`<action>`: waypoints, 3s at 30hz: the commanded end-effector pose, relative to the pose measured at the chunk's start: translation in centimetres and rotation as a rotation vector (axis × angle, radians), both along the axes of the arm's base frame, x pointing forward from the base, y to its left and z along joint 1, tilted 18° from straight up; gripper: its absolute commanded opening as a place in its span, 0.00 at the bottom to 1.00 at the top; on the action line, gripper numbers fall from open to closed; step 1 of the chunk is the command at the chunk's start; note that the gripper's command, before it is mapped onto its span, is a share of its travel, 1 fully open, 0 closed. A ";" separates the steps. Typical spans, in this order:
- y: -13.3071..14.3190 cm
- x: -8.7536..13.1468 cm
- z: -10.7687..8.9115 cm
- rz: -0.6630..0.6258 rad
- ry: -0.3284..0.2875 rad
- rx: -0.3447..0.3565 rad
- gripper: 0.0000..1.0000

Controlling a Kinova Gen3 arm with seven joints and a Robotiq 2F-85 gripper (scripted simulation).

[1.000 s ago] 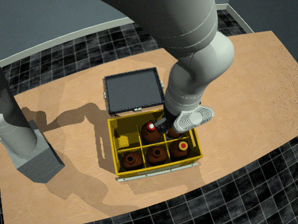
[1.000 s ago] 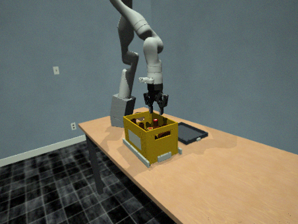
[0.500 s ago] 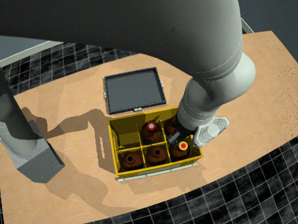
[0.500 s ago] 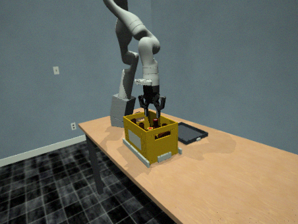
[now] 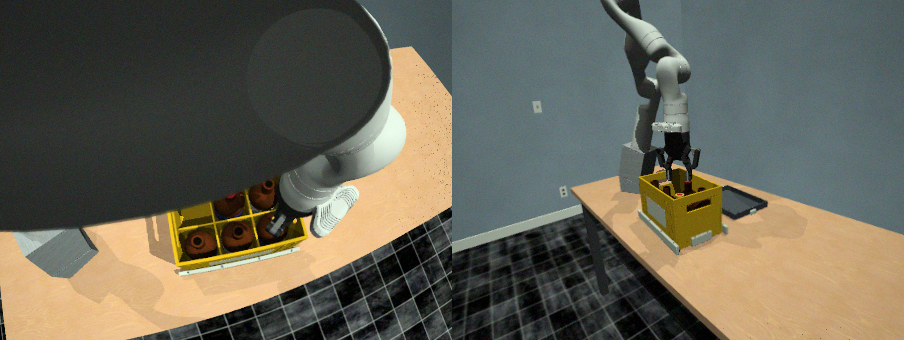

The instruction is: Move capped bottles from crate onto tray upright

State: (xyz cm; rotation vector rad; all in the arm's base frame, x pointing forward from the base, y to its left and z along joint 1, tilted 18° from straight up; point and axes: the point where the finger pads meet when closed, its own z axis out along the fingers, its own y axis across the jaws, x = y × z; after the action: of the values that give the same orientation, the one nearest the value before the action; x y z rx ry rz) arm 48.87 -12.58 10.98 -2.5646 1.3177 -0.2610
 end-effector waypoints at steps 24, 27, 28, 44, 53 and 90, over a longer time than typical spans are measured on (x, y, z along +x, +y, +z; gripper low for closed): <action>0.1 0.7 -2.7 0.091 -0.010 -0.015 0.60; -0.1 0.7 -2.5 0.087 -0.012 -0.019 0.60; 0.0 0.7 -2.6 0.088 -0.011 -0.018 0.60; 0.3 0.7 -2.8 0.091 -0.010 -0.016 0.60; 0.2 0.7 -2.7 0.091 -0.010 -0.015 0.60; 0.6 1.7 -6.0 0.090 -0.010 -0.016 0.60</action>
State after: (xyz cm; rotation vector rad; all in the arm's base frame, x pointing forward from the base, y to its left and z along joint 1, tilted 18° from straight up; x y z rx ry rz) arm 50.47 -12.28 5.22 -2.6230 1.2033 -0.2734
